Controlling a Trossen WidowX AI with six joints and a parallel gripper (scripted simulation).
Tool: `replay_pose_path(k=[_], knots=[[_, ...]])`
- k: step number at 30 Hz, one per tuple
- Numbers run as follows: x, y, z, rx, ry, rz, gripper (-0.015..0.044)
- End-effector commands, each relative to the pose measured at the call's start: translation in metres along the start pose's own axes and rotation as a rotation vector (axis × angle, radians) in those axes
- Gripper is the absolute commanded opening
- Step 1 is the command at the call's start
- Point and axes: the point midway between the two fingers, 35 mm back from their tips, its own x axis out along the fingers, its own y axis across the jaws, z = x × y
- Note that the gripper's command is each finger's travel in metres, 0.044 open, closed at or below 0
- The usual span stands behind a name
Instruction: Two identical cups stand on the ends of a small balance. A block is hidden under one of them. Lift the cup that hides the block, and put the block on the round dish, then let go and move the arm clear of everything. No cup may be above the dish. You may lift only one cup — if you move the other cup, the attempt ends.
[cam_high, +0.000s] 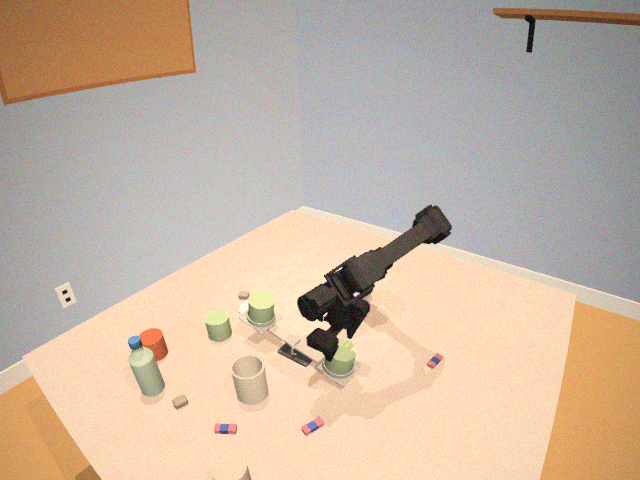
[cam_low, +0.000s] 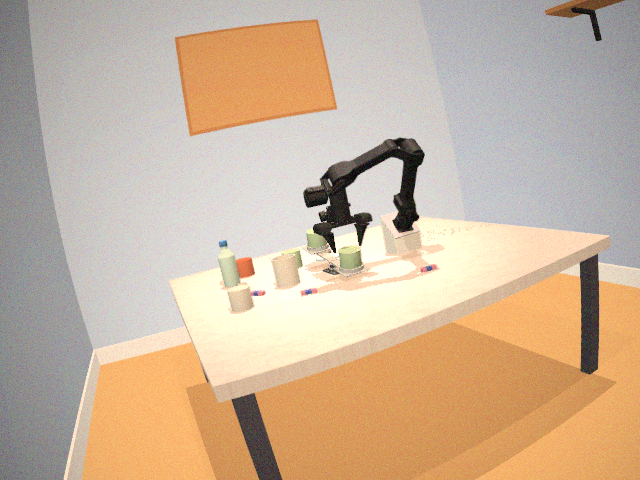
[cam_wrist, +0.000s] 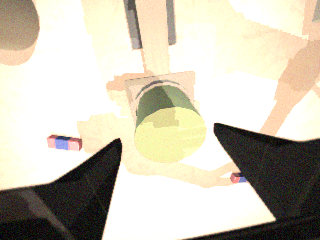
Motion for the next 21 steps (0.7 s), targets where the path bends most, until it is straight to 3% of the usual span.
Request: replay_pose_path(k=[1, 21], knots=[[0.008, -0.001, 0.0, 0.006, 0.004, -0.004, 0.044], [0.04, -0.002, -0.001, 0.006, 0.007, -0.003, 0.044]])
